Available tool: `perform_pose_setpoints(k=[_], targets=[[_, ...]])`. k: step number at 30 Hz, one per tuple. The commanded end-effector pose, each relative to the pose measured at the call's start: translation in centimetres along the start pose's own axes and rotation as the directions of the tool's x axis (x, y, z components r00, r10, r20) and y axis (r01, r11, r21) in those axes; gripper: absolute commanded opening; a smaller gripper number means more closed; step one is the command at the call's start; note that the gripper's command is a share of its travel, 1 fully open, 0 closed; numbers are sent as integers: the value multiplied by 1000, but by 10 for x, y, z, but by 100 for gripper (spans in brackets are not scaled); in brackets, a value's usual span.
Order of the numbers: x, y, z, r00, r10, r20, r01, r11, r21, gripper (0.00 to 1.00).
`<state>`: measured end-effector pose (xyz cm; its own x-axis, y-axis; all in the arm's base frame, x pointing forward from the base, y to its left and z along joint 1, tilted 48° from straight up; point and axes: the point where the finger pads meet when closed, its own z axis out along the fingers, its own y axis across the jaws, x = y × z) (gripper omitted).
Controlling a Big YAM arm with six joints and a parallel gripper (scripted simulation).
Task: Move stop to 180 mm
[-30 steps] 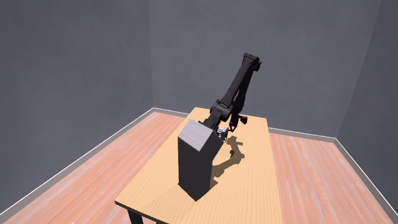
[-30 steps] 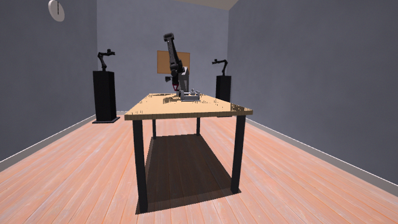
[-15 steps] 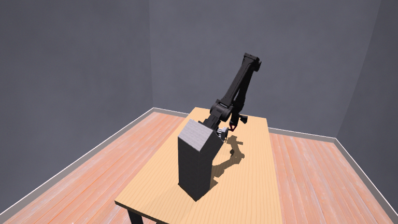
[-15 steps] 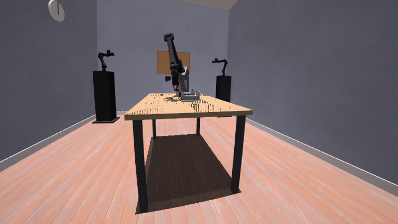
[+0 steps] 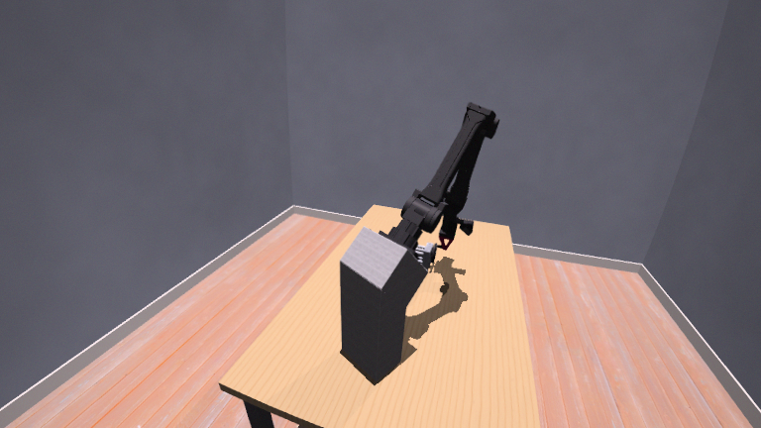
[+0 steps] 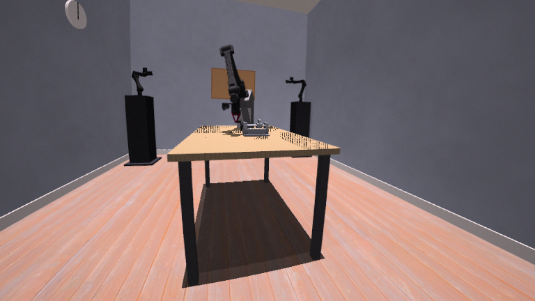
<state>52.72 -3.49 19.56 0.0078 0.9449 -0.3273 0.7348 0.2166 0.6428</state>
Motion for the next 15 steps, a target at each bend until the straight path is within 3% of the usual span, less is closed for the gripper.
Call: perform_pose_setpoints(k=[1,4,7,15], targets=[[-2,50,-25,1000,14,-1,-14,994,-111,6],[-4,53,-29,1000,17,1,-16,993,-118,6],[4,44,-8,1000,3,-6,-3,997,-81,6],[2,53,10,1000,-6,-3,6,997,-79,6]])
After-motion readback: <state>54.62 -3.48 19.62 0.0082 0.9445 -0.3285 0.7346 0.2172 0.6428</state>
